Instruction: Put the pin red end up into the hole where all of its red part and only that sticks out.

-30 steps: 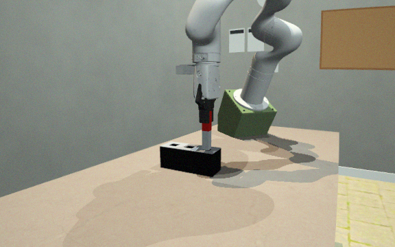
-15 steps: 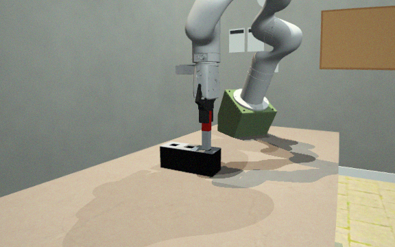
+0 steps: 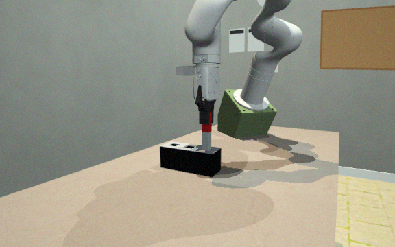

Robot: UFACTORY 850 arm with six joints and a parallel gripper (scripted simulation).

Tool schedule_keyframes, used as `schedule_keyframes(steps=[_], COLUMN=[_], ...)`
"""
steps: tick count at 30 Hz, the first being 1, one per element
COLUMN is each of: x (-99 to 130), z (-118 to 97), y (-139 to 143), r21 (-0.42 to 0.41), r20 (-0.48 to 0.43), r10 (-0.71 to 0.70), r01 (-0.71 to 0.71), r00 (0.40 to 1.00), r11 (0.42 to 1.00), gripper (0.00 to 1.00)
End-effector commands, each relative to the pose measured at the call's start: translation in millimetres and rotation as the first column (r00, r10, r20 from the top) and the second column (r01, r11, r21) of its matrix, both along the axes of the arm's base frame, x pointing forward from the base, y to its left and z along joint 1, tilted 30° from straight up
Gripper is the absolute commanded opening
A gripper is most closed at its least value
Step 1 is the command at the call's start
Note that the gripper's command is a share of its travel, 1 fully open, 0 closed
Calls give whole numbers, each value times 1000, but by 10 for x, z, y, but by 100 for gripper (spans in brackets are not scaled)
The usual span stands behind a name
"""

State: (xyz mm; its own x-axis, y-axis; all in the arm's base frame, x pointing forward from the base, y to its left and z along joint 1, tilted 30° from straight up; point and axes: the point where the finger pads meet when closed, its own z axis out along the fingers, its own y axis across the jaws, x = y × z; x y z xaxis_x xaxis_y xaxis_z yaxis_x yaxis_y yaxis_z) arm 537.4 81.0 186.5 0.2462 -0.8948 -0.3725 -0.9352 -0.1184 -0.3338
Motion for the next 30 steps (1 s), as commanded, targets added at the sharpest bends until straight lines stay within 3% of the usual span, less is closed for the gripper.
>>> schedule_keyframes(steps=[1,30], x=[6,12], z=[7,-21], y=[-2,29], r21=[0,0], r20=[2,1], r10=[0,-1], r01=[0,1], r00=[1000,1000], r11=[1000,1000], gripper=[0,0])
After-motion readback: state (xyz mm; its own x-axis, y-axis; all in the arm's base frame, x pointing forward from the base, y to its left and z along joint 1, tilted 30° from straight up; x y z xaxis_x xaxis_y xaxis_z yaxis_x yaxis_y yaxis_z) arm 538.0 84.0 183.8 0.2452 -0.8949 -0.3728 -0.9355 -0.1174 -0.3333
